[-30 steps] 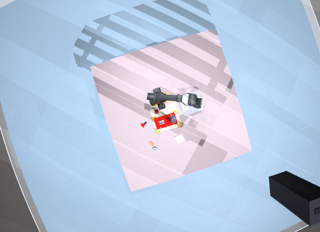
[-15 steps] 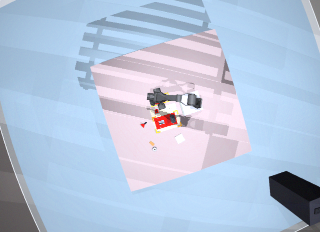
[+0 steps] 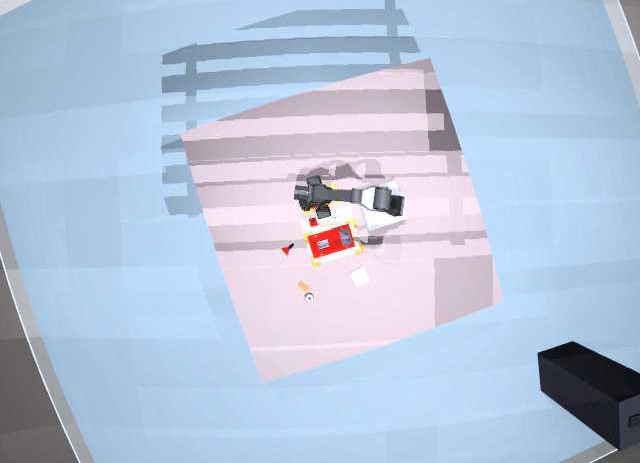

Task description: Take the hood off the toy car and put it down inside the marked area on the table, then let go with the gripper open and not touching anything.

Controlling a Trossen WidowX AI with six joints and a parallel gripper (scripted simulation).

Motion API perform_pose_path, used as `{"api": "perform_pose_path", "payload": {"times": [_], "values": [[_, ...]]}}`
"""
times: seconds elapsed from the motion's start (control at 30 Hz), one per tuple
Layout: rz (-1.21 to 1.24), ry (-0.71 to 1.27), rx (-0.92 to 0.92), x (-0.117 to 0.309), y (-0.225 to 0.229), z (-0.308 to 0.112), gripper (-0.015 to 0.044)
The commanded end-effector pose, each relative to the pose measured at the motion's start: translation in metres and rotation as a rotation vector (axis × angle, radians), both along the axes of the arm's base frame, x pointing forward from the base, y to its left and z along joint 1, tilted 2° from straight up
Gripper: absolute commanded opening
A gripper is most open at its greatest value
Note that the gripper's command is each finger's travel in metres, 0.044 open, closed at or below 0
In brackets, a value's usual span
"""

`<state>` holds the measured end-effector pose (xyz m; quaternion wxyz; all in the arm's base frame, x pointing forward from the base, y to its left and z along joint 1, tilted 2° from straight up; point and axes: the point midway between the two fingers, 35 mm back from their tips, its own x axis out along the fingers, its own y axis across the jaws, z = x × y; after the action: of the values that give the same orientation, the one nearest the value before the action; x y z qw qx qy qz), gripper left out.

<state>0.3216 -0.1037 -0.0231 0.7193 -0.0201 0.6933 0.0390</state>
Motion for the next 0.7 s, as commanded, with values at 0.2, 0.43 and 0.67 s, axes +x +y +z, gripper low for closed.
{"api": "perform_pose_path", "payload": {"times": [0.2, 0.43, 0.67], "values": [[0.000, 0.004, 0.001, -0.0008, 0.0003, -0.0018, 0.0026], [0.000, 0.004, 0.001, -0.0008, 0.0003, -0.0018, 0.0210], [0.000, 0.004, 0.001, -0.0008, 0.0003, -0.0018, 0.0394]]}}
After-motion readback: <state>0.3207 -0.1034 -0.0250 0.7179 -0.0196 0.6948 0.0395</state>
